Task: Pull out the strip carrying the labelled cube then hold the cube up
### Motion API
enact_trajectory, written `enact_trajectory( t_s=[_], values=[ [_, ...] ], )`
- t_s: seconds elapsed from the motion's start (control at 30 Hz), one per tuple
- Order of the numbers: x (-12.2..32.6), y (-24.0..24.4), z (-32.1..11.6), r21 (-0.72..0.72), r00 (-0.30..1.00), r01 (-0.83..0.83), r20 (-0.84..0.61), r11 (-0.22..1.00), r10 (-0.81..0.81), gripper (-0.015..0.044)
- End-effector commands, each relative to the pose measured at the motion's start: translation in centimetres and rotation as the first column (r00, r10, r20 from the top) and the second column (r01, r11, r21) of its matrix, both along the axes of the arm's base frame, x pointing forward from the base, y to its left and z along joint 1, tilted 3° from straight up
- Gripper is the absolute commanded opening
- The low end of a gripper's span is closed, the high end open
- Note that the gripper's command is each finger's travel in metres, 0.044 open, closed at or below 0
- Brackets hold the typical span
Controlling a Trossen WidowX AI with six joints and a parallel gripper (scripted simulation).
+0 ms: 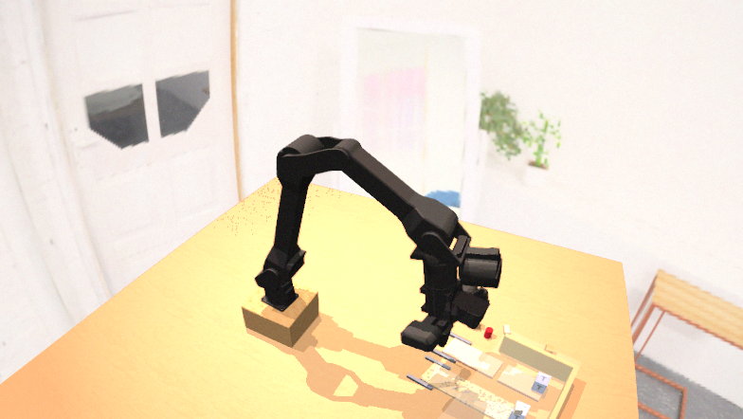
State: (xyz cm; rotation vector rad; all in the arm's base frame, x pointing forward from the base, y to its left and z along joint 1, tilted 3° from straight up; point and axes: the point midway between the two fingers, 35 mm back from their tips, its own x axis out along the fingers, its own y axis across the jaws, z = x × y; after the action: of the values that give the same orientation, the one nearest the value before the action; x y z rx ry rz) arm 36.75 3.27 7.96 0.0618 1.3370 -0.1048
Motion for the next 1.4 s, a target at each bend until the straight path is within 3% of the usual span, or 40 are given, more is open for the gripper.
enact_trajectory(
  t_s=[0.0, 1.37],
  values=[
    [1.4, -0.1, -2.4, -0.006, 0.985, 0.055, -0.165, 0.998, -0.055, 0.0],
    [1.8, -0.2, -8.2, -0.009, 0.981, 0.061, -0.184, 0.998, -0.061, 0.0]
  ],
)
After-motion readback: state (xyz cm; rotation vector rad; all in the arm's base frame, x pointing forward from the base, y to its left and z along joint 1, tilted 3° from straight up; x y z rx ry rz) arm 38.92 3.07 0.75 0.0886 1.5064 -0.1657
